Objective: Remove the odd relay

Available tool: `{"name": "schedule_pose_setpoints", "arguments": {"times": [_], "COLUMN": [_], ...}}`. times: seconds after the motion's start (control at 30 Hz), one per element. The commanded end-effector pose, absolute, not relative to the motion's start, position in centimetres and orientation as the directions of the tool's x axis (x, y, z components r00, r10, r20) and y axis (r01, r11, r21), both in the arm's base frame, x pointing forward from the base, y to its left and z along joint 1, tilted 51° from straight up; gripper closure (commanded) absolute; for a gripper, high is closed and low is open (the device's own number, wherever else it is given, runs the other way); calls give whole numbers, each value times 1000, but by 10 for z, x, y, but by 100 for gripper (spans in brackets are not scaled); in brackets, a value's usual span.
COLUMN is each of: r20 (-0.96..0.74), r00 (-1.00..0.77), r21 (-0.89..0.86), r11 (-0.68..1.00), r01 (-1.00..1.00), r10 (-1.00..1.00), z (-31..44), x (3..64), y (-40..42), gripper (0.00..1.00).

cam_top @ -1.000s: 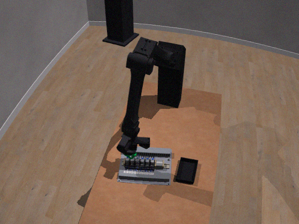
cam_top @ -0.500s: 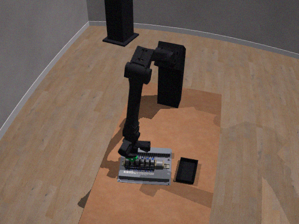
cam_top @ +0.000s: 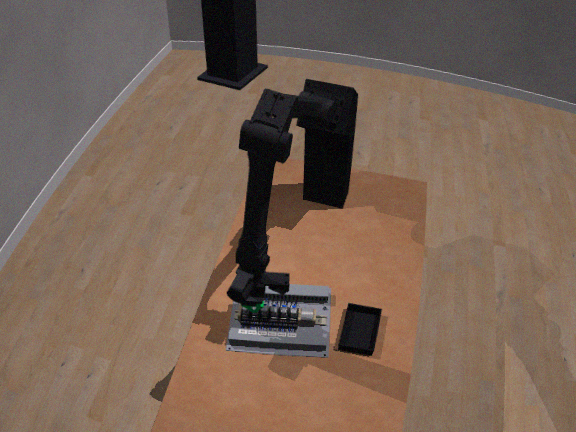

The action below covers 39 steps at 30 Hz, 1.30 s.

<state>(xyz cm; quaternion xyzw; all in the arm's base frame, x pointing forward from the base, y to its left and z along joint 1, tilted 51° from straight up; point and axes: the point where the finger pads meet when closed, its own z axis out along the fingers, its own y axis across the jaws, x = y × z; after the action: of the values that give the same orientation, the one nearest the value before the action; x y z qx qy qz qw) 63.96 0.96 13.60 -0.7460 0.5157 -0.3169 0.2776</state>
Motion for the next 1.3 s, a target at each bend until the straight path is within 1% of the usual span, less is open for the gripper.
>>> {"name": "schedule_pose_setpoints", "arguments": {"times": [0.0,1.27], "r20": [200,199], "r00": [254,255], "r21": [-780,-776], "r11": [-311,-311], "r01": [-543,-549], "r10": [-946,-946], "z": [169,172], "x": [646,645], "y": [13,12], "gripper": [41,41]}}
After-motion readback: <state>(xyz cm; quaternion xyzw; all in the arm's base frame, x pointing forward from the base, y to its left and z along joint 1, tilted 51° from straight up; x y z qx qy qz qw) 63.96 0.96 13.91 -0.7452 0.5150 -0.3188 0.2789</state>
